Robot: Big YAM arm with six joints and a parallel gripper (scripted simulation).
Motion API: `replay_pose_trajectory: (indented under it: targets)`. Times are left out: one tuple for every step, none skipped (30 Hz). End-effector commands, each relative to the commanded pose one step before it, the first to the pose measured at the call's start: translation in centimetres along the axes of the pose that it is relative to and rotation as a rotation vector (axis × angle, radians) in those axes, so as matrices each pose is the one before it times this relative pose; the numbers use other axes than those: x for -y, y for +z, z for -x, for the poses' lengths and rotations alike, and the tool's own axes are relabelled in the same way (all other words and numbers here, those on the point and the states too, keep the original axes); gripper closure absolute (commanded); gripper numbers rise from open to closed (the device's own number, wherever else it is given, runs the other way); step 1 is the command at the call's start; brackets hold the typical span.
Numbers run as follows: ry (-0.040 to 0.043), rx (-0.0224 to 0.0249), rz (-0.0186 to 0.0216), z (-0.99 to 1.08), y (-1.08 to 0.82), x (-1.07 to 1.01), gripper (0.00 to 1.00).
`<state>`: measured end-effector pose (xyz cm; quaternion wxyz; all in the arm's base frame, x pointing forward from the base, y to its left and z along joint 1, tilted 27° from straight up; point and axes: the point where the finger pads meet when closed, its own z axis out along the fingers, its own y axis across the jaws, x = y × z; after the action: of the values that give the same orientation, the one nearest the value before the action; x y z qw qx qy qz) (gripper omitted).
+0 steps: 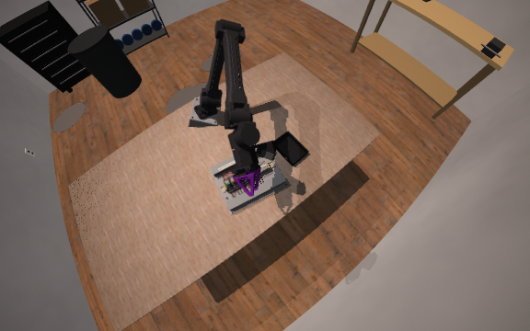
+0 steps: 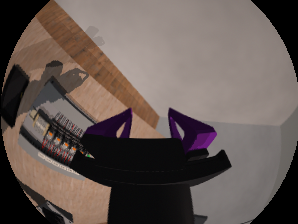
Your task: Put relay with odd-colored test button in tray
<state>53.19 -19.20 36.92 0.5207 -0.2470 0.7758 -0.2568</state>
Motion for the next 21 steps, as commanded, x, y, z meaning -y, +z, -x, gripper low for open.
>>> replay_pose_trajectory:
  targets:
    - [-0.07415,0.01663,-0.00151,2.223,-0.018,1.843,0.41]
    - [-0.01357,-0.00971,0.02586,-0.197,0.164,-0.628,0.41]
    - [-0.01433,-0.00849,0.02751,-0.127,0.182,-0.691,0.41]
    - [-0.01459,-0.00821,0.02821,-0.120,0.185,-0.703,0.41]
    - [-0.01482,-0.00787,0.02885,-0.110,0.187,-0.713,0.41]
    - [-0.01501,-0.00748,0.02944,-0.099,0.189,-0.722,0.41]
    - [-0.01517,-0.00705,0.02996,-0.087,0.190,-0.729,0.41]
    - [-0.01529,-0.00656,0.03042,-0.074,0.191,-0.735,0.41]
    - [-0.01538,-0.00604,0.03080,-0.060,0.192,-0.739,0.41]
    - [-0.01544,-0.00549,0.03110,-0.045,0.192,-0.740,0.41]
    - [-0.01545,-0.00491,0.03132,-0.030,0.192,-0.740,0.41]
    - [-0.01543,-0.00431,0.03147,-0.015,0.191,-0.738,0.41]
    - [-0.01537,-0.00370,0.03153,0.000,0.190,-0.734,0.41]
    - [-0.01528,-0.00309,0.03150,0.015,0.189,-0.728,0.41]
    - [-0.01515,-0.00247,0.03139,0.030,0.187,-0.720,0.41]
    - [0.00000,0.00000,0.00000,0.000,0.000,0.000,0.41]
    - [0.00000,0.00000,0.00000,0.000,0.000,0.000,0.41]
    - [-0.01302,-0.00368,0.02985,-0.099,0.144,-0.647,0.41]
    - [-0.01397,-0.00197,0.03040,0.001,0.165,-0.675,0.41]
    - [-0.01499,-0.00031,0.03085,0.102,0.187,-0.698,0.41]
    - [-0.01467,0.00019,0.03037,0.110,0.182,-0.681,0.41]
